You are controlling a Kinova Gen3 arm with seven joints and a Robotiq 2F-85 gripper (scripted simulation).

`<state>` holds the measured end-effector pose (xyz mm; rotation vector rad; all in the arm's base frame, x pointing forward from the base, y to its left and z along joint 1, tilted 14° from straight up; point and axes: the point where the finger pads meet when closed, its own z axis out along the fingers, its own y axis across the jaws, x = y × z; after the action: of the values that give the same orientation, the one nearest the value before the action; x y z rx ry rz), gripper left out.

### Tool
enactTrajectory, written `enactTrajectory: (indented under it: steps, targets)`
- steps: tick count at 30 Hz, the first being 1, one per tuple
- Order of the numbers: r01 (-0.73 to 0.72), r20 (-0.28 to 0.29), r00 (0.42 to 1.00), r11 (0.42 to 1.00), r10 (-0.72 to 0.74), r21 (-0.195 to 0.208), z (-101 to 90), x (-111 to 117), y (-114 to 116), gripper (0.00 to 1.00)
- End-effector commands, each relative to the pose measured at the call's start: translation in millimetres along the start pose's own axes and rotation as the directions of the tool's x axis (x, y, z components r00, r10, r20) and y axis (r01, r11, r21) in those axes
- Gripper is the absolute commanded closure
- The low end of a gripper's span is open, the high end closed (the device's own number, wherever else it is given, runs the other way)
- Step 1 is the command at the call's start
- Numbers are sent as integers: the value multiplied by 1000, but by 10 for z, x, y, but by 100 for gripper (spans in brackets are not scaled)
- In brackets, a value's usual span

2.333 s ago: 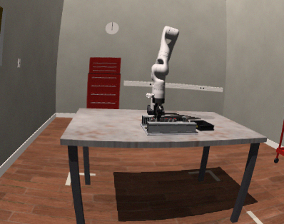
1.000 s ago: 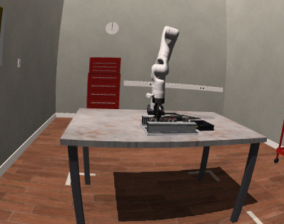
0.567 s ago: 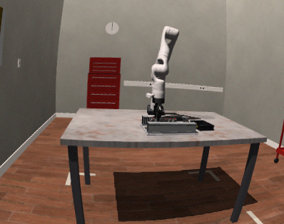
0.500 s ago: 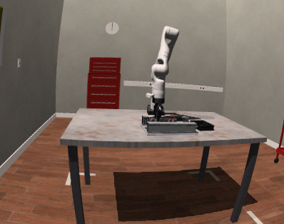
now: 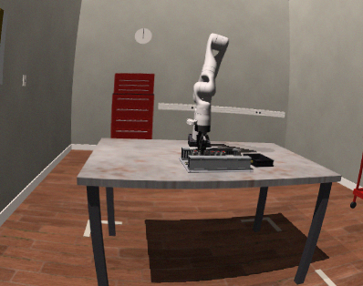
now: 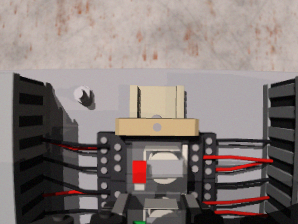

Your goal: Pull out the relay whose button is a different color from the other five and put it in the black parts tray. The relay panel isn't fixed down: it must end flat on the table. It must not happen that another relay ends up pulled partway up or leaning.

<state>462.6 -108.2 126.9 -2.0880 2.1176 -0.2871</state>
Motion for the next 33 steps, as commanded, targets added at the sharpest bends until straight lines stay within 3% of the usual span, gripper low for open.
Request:
enactTrajectory:
  steps: [1,22,33]
  targets:
    - [0,0,1000,1000,0,2,-5,1,-5,100]
    - [0,0,1000,1000,0,29,-7,1,2,100]
    - [0,0,1000,1000,0,16,-7,1,-1,100]
